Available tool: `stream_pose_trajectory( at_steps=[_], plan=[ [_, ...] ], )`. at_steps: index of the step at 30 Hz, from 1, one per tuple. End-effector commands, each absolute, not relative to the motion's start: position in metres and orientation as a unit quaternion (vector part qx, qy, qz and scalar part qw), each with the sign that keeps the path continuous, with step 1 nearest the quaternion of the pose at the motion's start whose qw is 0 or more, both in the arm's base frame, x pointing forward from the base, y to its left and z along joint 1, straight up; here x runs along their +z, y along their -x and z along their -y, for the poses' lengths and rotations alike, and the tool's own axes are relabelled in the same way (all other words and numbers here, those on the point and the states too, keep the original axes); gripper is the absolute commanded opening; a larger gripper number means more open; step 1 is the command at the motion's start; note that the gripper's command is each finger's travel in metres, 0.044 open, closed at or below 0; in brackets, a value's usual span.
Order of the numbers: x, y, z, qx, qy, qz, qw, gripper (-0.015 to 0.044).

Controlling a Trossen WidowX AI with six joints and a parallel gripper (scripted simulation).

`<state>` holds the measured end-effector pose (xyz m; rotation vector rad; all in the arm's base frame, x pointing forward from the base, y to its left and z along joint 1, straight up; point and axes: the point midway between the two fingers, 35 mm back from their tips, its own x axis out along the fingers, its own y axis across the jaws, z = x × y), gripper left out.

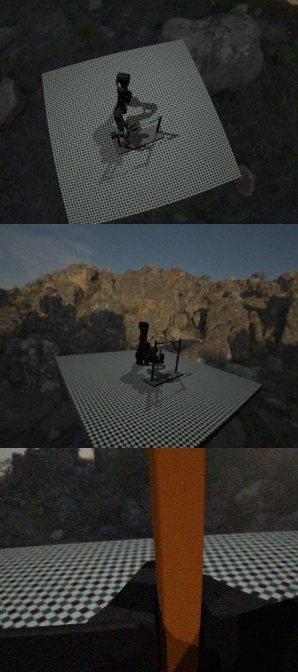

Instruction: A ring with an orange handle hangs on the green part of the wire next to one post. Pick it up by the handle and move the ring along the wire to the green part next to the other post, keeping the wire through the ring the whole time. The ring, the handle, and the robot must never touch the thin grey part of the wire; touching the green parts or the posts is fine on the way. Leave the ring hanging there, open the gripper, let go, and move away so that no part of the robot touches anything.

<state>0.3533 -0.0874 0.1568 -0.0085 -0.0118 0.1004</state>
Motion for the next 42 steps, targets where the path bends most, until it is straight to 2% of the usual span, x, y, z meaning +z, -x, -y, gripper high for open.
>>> stream_pose_trajectory(
  at_steps=[1,42],
  plan=[
    [0.160,-0.354,0.089,0.048,0.006,0.009,0.999,-0.0150],
    [0.159,-0.352,0.061,0.048,0.003,0.008,0.999,-0.0150]
  ],
)
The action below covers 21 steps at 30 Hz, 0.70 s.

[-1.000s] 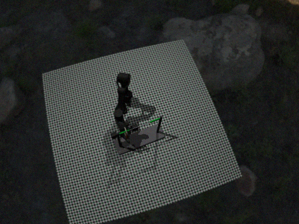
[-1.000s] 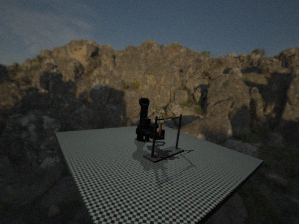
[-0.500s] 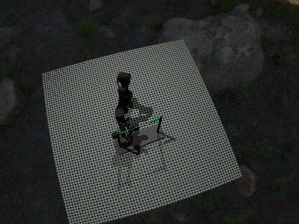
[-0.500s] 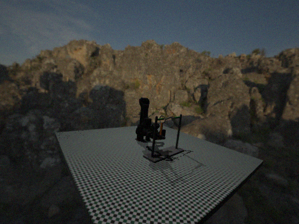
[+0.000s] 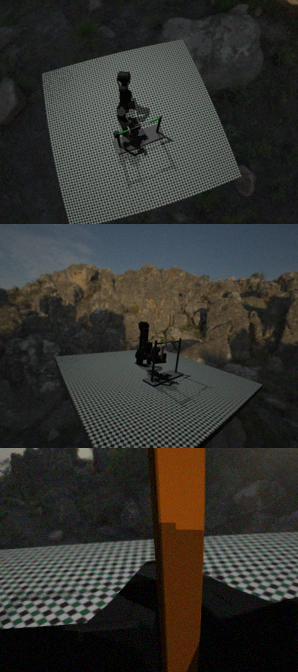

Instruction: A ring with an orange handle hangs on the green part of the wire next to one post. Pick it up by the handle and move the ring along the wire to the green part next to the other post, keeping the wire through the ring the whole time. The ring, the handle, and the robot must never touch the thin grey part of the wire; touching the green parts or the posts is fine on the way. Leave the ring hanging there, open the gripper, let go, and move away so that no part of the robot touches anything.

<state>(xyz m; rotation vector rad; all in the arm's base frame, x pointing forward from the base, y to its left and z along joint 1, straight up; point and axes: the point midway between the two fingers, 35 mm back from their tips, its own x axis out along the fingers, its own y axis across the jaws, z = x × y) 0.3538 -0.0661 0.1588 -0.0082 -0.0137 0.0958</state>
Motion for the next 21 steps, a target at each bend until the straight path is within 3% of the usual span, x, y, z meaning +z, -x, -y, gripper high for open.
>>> stream_pose_trajectory(
  at_steps=[1,21],
  plan=[
    [0.159,-0.352,0.060,0.048,0.002,0.007,0.999,-0.0150],
    [0.160,-0.349,0.031,0.033,-0.038,0.005,0.999,-0.0150]
  ],
)
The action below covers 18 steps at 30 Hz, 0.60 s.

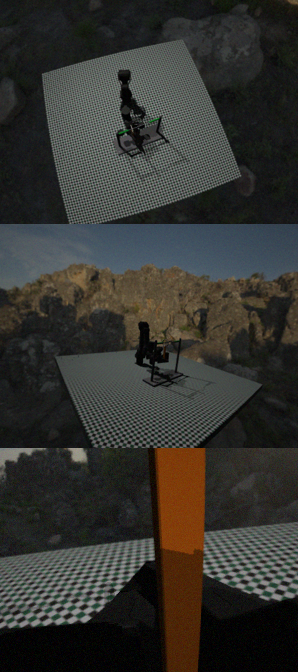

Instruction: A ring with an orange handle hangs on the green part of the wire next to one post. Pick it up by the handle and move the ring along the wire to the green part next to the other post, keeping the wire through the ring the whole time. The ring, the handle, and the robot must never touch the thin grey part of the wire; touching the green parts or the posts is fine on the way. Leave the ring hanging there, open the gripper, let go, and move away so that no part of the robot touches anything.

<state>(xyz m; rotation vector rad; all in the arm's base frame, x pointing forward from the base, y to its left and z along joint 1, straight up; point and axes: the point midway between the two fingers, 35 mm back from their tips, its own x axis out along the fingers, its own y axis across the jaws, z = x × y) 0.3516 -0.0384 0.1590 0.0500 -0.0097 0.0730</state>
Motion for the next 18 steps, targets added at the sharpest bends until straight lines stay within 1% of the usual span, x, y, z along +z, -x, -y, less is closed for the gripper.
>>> stream_pose_trajectory(
  at_steps=[1,18],
  plan=[
    [0.160,-0.349,0.029,0.031,-0.043,0.005,0.999,-0.0150],
    [0.166,-0.348,-0.007,0.001,-0.123,0.002,0.992,-0.0150]
  ],
)
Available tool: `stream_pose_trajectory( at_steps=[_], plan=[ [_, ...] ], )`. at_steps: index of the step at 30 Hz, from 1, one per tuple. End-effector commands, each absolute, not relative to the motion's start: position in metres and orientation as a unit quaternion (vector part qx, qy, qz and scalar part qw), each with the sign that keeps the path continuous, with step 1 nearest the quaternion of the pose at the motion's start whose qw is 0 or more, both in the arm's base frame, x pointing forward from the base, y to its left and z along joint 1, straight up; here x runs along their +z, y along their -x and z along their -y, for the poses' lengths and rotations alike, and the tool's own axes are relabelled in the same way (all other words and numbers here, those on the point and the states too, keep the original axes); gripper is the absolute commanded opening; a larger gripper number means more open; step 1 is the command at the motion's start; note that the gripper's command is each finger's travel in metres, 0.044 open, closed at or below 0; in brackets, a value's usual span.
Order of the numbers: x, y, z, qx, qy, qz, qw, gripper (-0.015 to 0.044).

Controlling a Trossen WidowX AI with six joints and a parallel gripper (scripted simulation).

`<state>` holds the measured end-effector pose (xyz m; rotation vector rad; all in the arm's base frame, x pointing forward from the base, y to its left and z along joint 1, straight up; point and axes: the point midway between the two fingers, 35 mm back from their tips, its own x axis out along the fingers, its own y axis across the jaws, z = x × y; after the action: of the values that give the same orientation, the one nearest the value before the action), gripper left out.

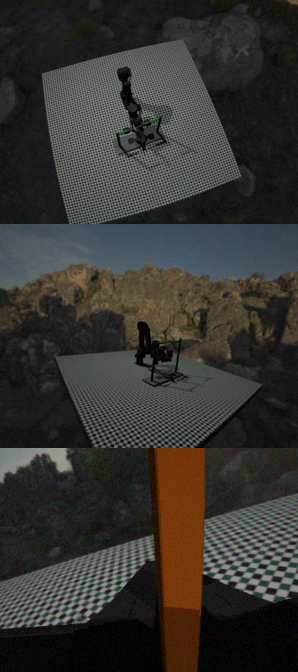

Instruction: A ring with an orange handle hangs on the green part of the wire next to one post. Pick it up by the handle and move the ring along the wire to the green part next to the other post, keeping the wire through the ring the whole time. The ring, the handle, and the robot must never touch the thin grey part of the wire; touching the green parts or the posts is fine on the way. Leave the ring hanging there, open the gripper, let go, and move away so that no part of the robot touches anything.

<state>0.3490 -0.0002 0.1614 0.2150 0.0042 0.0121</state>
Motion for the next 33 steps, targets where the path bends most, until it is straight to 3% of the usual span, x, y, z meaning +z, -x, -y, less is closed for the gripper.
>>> stream_pose_trajectory(
  at_steps=[1,18,33],
  plan=[
    [0.167,-0.348,-0.009,0.000,-0.125,0.002,0.992,-0.0150],
    [0.170,-0.349,-0.012,0.018,-0.075,0.003,0.997,-0.0150],
    [0.171,-0.328,0.006,0.052,0.041,-0.086,0.994,-0.0150]
  ],
)
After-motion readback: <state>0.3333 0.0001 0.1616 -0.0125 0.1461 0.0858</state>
